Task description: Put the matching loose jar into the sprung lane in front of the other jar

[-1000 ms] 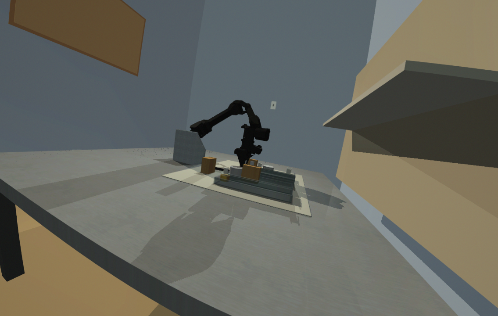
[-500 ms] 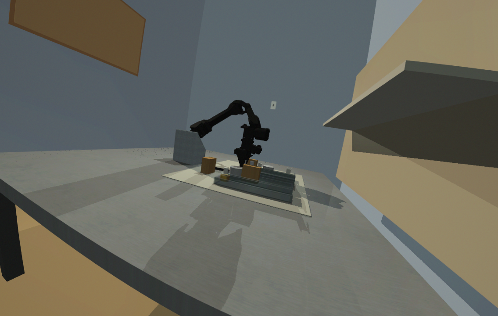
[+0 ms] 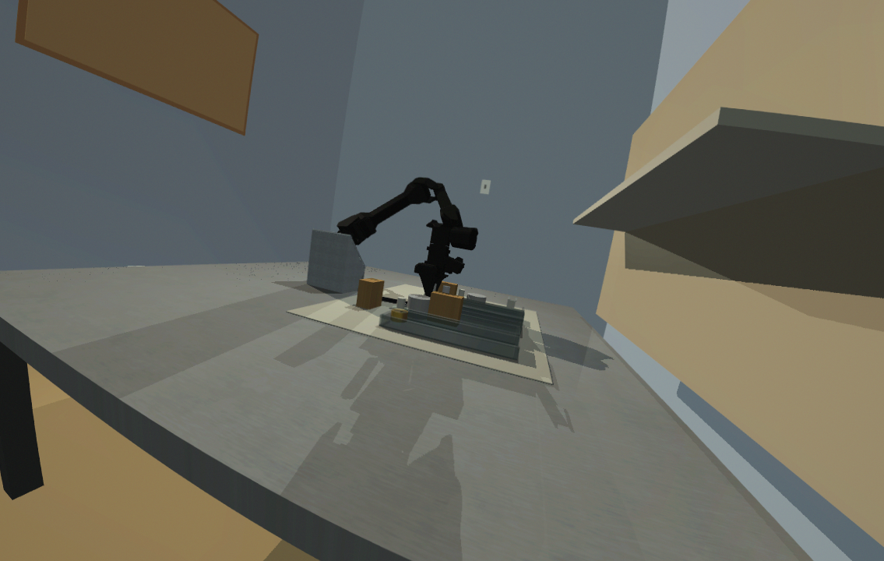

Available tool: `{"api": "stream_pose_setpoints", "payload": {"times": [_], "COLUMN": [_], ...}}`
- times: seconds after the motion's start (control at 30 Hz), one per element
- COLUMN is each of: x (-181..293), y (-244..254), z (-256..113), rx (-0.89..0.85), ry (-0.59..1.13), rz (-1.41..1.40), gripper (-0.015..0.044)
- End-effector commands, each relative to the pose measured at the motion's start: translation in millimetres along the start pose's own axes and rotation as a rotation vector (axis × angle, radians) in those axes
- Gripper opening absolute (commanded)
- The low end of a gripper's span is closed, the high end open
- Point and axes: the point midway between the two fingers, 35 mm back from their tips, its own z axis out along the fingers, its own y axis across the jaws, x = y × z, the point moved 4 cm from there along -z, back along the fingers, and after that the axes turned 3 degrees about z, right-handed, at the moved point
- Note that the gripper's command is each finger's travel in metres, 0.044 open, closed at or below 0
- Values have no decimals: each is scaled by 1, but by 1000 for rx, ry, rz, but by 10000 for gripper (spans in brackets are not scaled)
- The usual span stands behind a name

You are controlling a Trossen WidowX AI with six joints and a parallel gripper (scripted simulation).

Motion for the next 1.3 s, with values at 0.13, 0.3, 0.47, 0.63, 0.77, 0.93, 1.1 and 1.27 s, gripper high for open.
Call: {"api": "stream_pose_setpoints", "payload": {"times": [0.13, 0.3, 0.47, 0.63, 0.77, 0.93, 1.1, 1.27], "x": [0, 0, 2, 4, 4, 4, 4, 4], "y": [2, 2, 1, -1, -1, -1, -1, -1], "z": [0, 0, 0, 0, 0, 0, 0, 0], "rx": [-10, -10, -10, -10, -10, -10, -10, -10], "ry": [-8, -8, -8, -7, -7, -7, -8, -8], "rz": [-11, -11, -11, -11, -11, -11, -11, -11], "gripper": [0, 0, 0, 0, 0, 0, 131, 263]}}
